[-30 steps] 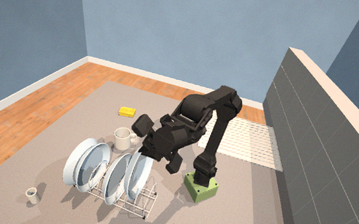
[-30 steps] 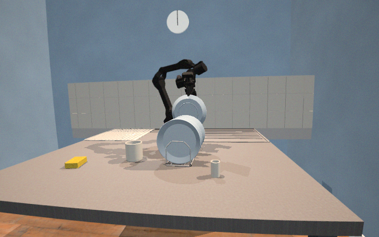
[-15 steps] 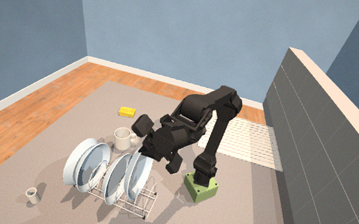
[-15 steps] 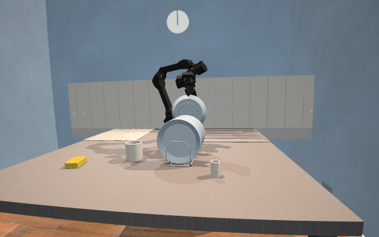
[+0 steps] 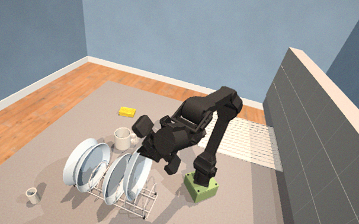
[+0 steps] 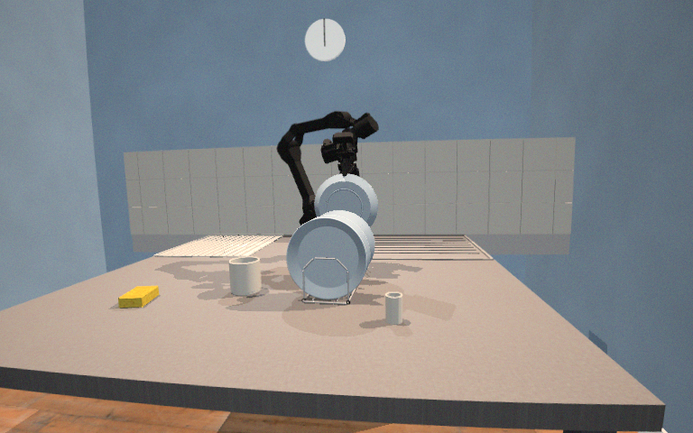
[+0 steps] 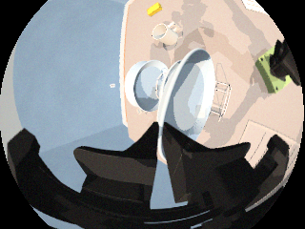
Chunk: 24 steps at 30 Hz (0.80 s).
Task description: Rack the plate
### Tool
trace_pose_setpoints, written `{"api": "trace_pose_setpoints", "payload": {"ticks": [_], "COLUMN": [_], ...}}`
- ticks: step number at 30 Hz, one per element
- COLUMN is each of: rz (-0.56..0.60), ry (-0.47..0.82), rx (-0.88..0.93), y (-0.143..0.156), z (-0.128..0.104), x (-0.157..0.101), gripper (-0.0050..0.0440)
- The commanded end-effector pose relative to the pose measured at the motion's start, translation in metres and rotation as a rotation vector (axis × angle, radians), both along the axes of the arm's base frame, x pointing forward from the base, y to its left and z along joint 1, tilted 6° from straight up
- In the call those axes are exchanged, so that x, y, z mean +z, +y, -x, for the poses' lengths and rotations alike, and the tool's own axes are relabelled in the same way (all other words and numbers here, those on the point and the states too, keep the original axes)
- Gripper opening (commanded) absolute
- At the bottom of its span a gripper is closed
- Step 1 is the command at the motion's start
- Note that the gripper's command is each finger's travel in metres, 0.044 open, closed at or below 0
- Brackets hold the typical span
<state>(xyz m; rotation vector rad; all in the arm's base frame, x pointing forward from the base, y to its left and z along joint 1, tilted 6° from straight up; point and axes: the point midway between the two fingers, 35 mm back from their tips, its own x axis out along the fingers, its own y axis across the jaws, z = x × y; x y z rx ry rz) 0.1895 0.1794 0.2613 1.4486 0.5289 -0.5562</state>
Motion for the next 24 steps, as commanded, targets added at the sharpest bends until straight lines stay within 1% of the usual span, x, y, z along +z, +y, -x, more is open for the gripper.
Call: {"api": "trace_pose_setpoints", "payload": {"ticks": [1,24], "rz": [0.006,0.006], "ry": [-0.019,-0.020], "rx": [-0.009,-0.009], "y": [-0.0019,-0.0025], "z": [-0.0024,-0.0030], "x": [-0.0021,-0.0058], "gripper": [0.0000,0.0000]}}
